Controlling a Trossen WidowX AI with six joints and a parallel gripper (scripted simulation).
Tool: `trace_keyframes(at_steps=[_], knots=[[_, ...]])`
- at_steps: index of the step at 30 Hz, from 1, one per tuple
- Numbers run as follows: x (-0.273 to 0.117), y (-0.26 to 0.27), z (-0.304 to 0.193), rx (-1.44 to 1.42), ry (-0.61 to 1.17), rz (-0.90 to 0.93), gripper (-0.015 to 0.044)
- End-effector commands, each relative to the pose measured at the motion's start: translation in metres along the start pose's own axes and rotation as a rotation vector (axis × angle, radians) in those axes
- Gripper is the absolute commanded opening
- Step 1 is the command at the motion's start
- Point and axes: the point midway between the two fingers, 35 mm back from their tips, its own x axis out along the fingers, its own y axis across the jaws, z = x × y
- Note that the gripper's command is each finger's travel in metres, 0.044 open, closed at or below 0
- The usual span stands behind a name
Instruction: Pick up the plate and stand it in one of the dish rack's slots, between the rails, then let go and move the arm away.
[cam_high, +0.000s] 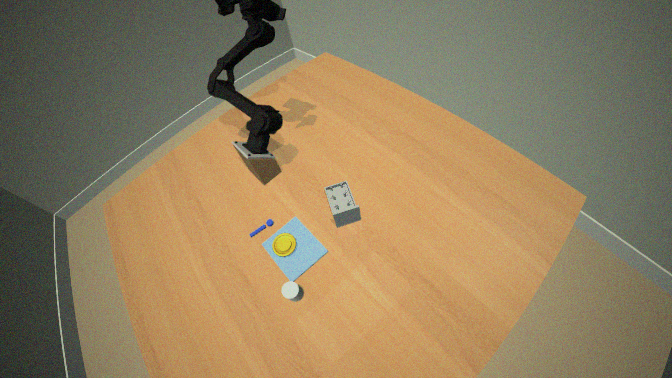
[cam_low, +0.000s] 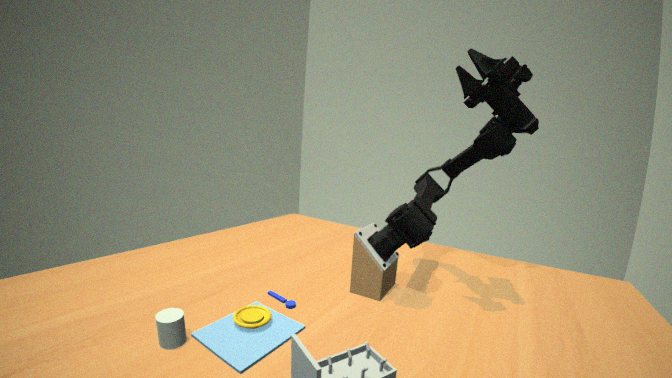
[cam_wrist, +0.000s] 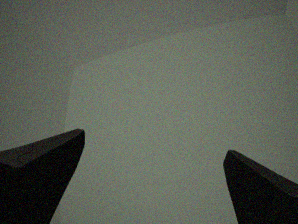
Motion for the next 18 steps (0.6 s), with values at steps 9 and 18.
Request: trace_keyframes(at_steps=[9,18], knots=[[-0.006,0.043,0.02,-0.183,-0.113,-0.008,0.04],[-0.008,0.102,0.028,-0.451,-0.209,0.002,0.04]])
